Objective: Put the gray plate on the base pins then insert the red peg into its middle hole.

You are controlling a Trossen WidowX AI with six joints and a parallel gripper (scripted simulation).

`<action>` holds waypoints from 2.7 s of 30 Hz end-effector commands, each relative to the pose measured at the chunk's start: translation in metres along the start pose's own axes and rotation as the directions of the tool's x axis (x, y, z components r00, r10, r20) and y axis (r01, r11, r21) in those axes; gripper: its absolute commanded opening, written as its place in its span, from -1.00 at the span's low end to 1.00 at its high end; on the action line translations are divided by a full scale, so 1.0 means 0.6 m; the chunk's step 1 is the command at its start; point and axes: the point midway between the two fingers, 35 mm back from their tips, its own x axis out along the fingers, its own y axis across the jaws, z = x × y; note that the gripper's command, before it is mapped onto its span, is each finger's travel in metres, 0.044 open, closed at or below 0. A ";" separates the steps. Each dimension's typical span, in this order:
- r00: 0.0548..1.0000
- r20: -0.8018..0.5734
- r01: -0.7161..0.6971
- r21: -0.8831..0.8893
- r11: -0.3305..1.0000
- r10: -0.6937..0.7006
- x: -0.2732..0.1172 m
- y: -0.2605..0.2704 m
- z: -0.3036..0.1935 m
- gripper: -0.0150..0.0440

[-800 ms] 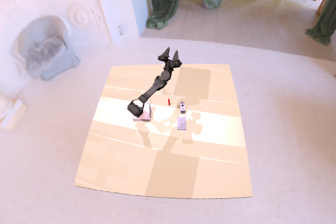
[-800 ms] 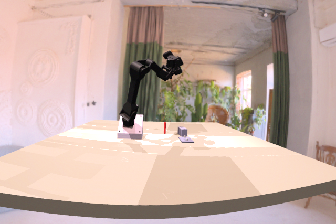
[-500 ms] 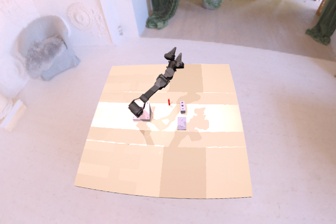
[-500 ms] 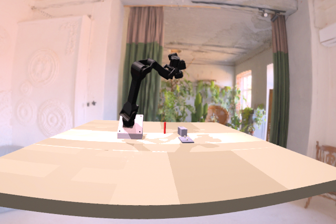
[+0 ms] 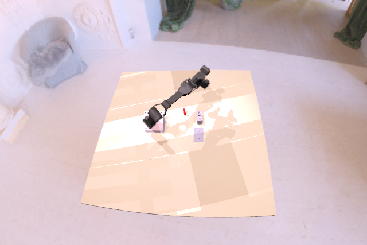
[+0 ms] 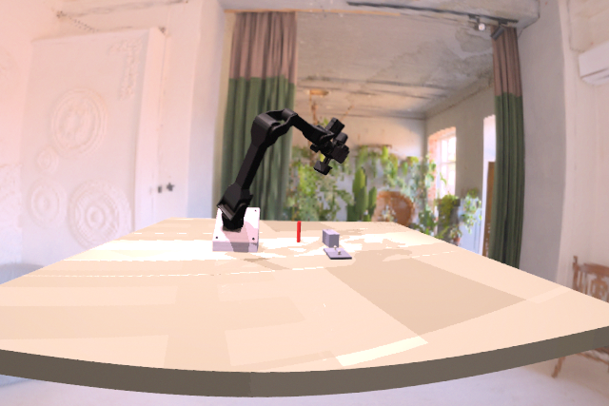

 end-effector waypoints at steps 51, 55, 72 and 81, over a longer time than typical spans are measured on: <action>0.252 0.405 0.560 0.680 0.474 -0.879 -0.112 -0.384 0.249 1.00; 0.252 0.405 0.560 0.680 0.474 -0.879 -0.111 -0.385 0.250 1.00; 0.252 0.405 0.559 0.680 0.474 -0.879 -0.098 -0.425 0.269 1.00; 0.251 0.406 0.559 0.680 0.474 -0.879 -0.093 -0.446 0.279 1.00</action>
